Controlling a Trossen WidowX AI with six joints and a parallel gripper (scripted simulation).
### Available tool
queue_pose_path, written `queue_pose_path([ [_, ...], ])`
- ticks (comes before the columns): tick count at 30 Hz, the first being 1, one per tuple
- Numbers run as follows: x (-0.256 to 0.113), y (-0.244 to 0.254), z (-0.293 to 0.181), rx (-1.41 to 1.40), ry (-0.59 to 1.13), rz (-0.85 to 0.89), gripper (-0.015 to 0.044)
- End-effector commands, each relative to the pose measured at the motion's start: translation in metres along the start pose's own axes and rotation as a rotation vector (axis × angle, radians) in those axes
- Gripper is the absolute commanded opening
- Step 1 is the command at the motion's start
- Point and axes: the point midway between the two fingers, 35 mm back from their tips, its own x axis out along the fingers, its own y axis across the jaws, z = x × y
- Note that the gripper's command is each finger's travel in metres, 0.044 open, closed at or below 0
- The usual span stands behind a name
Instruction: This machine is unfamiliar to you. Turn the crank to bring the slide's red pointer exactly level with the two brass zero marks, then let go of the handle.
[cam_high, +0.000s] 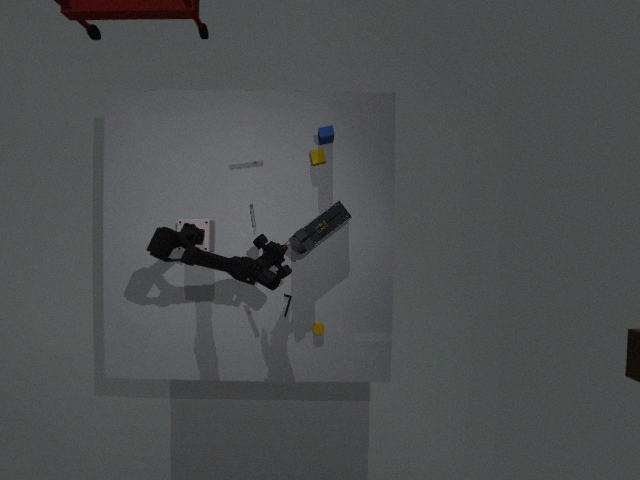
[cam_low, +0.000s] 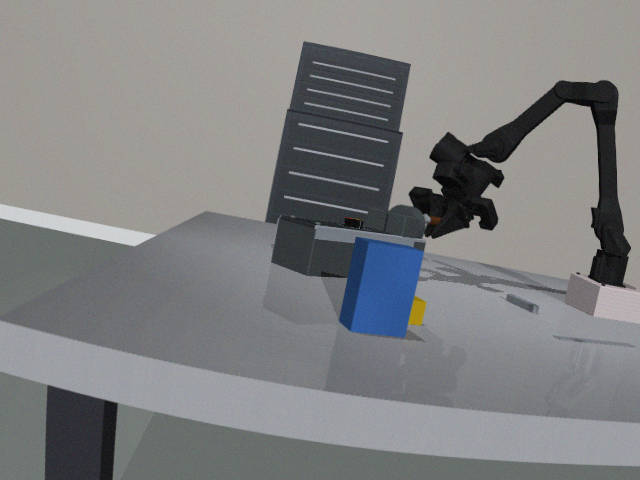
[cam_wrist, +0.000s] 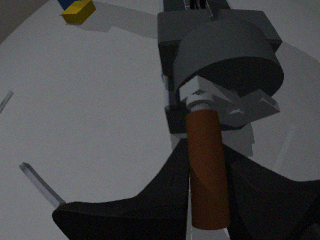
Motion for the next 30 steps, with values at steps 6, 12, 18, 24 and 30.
queue_pose_path([
  [6,-0.0060,-0.0059,0.0052,-0.011,-0.015,-0.017,0.0000],
  [12,-0.0063,-0.0064,0.0055,-0.011,-0.015,-0.017,0.0000],
  [18,-0.0066,-0.0069,0.0058,-0.011,-0.015,-0.017,0.0000],
  [24,-0.0069,-0.0076,0.0060,-0.012,-0.015,-0.017,0.0000],
  [30,-0.0073,-0.0083,0.0063,-0.012,-0.015,-0.017,0.0000],
])
